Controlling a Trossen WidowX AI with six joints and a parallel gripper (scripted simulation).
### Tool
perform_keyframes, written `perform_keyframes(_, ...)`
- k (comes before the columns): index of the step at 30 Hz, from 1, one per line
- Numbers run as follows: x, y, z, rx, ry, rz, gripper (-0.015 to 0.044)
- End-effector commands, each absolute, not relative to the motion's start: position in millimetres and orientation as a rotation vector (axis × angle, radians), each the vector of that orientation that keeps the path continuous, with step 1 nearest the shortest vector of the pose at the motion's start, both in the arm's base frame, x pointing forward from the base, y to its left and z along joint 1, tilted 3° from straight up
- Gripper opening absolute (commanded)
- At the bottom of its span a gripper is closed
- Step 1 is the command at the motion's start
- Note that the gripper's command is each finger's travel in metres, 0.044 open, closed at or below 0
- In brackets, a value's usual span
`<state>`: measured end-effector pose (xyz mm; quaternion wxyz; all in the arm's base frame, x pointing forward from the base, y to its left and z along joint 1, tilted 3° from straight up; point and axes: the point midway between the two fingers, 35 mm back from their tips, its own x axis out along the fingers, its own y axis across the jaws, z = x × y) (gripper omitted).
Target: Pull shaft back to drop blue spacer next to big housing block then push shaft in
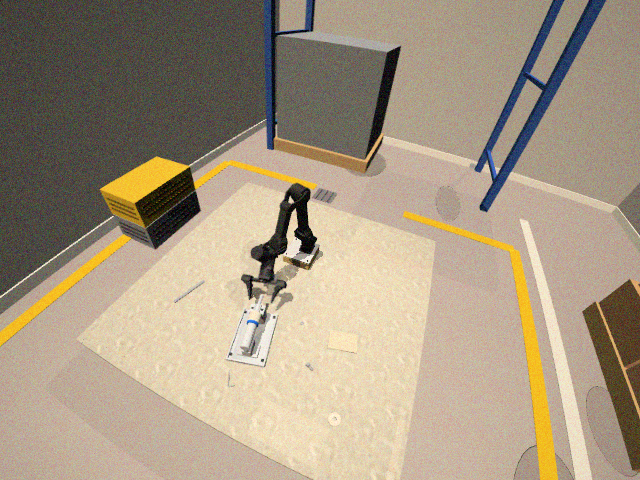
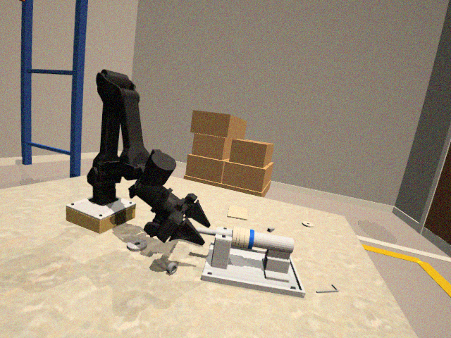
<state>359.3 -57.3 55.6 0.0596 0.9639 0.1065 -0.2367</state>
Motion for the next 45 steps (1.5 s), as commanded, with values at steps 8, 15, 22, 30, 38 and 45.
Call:
perform_keyframes(8, 360, -58, 56, 2.921, 0.313, -0.717, 0.044)
perform_keyframes(15, 360, -58, 56, 2.921, 0.313, -0.717, 0.044)
perform_keyframes(22, 365, -57, 53, 2.921, 0.313, -0.716, 0.044)
perform_keyframes(30, 375, -55, 48, 2.922, 0.313, -0.715, 0.044)
perform_keyframes(38, 374, -54, 48, 2.919, 0.323, -0.716, 0.0361)
perform_keyframes(45, 374, -54, 48, 2.919, 0.323, -0.716, 0.0177)
